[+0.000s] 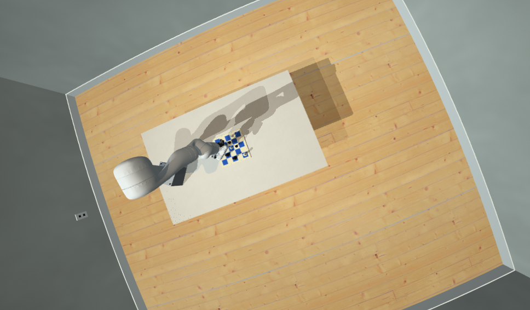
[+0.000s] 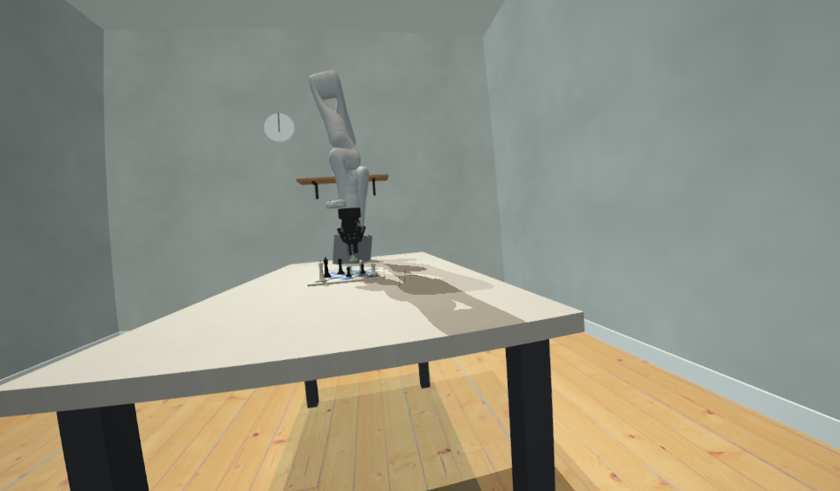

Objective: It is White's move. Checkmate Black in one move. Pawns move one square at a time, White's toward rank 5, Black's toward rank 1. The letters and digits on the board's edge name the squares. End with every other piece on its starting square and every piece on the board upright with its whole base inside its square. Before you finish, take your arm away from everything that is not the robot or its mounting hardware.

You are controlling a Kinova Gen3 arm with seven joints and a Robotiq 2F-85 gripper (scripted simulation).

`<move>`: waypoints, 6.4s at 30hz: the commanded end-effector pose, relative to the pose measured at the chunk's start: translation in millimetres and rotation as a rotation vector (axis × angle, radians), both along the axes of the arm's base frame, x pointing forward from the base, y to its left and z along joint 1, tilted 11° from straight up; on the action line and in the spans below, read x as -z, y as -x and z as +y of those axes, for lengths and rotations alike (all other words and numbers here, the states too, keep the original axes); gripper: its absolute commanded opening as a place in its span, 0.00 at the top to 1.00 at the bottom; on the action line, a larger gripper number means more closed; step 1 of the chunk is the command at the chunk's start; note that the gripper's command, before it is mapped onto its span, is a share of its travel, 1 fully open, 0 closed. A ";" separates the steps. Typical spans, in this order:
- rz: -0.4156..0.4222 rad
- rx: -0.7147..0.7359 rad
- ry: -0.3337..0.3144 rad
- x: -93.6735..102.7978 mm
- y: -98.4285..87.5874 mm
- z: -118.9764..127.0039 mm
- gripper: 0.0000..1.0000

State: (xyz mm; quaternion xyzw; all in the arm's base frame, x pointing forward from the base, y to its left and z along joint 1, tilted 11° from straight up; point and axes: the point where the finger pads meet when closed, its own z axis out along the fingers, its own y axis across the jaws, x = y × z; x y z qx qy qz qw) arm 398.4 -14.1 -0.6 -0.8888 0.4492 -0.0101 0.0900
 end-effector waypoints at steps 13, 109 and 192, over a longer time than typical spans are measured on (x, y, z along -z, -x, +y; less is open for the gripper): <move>-0.020 0.022 0.006 -57.4 0.0 -18.4 1.00; -0.029 -0.036 0.012 38.1 -76.7 -90.5 1.00; -0.029 -0.036 0.012 41.5 -77.2 -90.0 0.92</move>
